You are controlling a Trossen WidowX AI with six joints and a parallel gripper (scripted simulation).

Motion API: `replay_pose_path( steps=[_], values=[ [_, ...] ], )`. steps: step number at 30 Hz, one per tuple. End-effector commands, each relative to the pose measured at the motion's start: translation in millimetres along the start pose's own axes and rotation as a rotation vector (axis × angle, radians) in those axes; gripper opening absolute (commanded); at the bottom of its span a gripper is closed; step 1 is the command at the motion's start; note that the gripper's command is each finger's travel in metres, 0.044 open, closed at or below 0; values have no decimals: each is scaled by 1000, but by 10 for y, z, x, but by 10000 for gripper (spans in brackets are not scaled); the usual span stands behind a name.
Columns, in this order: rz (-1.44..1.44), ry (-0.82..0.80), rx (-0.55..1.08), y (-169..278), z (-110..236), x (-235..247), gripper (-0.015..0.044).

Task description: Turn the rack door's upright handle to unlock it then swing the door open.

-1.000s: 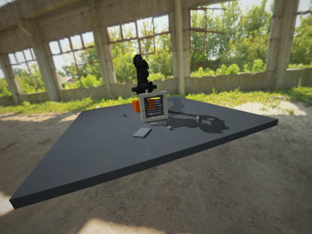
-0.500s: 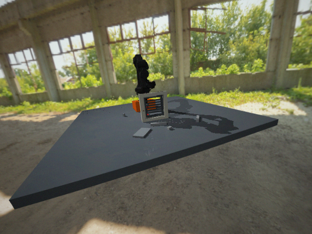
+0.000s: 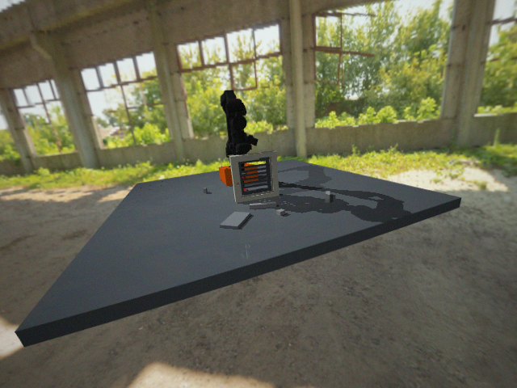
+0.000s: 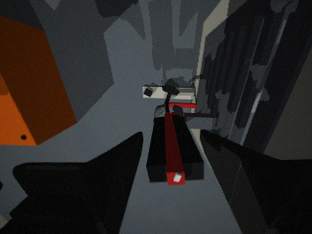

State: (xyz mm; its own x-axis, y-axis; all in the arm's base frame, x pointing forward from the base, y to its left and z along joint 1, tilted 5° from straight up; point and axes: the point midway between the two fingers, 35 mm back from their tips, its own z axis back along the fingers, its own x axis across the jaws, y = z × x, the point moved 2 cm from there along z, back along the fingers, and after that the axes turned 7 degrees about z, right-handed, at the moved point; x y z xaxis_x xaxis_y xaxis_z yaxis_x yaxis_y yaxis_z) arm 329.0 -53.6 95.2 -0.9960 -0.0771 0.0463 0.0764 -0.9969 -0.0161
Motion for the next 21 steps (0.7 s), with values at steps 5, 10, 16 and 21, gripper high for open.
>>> replay_pose_path(
  steps=[5, 10, 16, 21],
  values=[
    [82, -1, 2, 2, 0, 2, 254],
    [82, -1, 2, 2, 0, 2, 123],
    [82, -1, 2, 2, 0, 2, 63],
    [82, -1, 2, 2, 0, 2, 30]
  ],
)
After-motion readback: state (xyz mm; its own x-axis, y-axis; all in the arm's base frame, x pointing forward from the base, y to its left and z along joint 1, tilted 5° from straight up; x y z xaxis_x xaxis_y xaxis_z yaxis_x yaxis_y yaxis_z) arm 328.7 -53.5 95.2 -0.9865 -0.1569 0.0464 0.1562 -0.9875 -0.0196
